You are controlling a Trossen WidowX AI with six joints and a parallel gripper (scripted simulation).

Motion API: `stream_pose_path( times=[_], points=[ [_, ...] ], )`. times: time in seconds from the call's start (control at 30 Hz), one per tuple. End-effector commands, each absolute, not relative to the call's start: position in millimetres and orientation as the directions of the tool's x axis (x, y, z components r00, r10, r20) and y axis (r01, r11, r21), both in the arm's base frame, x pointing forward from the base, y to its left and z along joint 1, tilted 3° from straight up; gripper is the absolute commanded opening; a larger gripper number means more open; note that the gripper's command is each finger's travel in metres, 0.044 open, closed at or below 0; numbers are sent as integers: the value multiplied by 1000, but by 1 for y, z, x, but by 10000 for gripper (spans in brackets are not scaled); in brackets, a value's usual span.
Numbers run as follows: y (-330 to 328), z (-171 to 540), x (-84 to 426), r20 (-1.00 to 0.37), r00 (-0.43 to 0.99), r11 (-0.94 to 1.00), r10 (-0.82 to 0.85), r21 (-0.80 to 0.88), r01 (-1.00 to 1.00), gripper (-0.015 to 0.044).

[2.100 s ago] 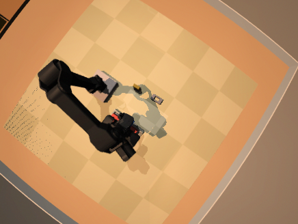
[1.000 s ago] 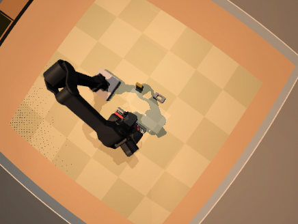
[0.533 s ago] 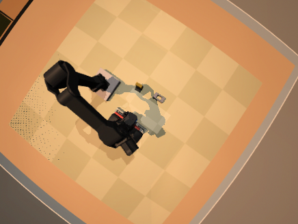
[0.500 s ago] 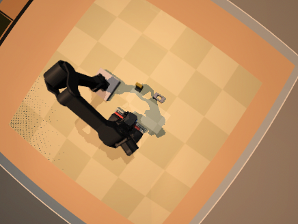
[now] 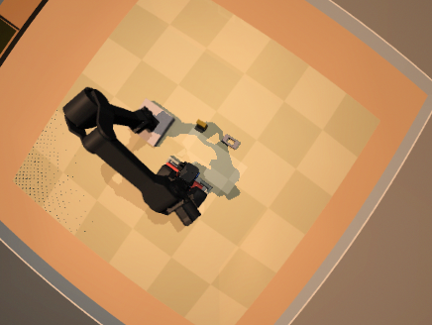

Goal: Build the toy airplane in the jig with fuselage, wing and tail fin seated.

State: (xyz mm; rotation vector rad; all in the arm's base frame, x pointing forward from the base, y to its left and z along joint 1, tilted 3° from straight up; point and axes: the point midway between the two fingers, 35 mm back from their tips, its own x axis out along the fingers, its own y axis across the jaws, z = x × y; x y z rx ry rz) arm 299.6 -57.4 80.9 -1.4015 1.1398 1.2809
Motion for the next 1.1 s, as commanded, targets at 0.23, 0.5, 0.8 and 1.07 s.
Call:
stream_pose_path(
  times=[0.23, 0.5, 0.8, 1.07],
  points=[
    [-57, 81, 300, -997, 42, -176, -59, -31, -984, 440],
    [-52, 164, 297, -997, 41, -180, -61, -29, -983, 440],
    [-52, 166, 299, -997, 41, 67, -61, -45, -997, 440],
    [-52, 165, 300, -997, 41, 759, -61, -73, -647, 440]
  ],
)
